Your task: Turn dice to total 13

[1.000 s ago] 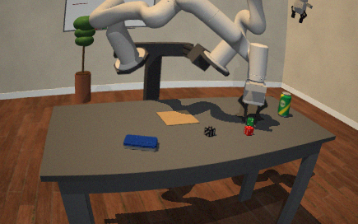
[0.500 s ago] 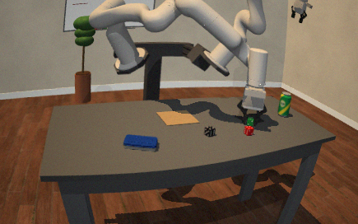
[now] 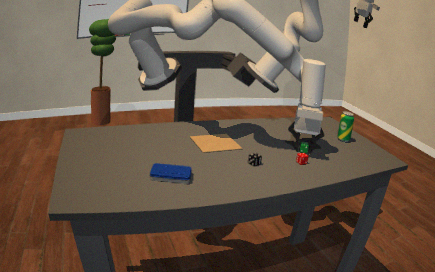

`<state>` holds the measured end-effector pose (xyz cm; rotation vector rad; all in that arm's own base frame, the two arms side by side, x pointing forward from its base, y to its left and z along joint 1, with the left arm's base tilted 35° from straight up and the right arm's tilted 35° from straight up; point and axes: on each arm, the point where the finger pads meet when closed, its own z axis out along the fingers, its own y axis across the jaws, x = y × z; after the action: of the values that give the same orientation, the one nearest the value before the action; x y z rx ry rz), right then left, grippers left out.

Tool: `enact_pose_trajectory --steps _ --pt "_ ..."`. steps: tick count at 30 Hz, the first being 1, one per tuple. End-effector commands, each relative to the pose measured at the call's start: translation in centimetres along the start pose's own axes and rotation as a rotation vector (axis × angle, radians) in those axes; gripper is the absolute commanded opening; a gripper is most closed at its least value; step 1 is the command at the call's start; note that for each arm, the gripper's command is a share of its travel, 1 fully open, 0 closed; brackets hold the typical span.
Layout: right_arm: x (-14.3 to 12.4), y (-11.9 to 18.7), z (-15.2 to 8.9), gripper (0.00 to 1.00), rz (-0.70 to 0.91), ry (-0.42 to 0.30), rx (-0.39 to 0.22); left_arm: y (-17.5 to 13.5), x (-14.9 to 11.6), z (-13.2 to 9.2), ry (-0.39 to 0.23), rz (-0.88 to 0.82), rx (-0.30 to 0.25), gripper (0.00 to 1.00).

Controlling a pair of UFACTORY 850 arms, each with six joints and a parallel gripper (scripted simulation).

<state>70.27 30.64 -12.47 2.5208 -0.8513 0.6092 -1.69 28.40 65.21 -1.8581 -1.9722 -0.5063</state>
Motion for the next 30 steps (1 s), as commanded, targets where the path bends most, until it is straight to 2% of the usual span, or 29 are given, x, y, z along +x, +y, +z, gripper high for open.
enact_pose_trajectory --steps 1,9,10,30 --pt "0.04 -0.08 -0.12 0.48 0.001 0.001 0.002 -0.01 0.03 -0.07 0.002 0.000 0.000 1.00" --pt "0.04 -0.08 -0.12 0.48 0.001 0.001 0.002 -0.01 0.03 -0.07 0.002 0.000 0.000 1.00" --pt "0.04 -0.08 -0.12 0.28 0.001 0.001 0.002 -0.01 0.03 -0.07 0.002 0.000 0.000 1.00" --pt "0.04 -0.08 -0.12 0.28 0.001 0.001 0.002 -0.01 0.03 -0.07 0.002 0.000 0.000 1.00"
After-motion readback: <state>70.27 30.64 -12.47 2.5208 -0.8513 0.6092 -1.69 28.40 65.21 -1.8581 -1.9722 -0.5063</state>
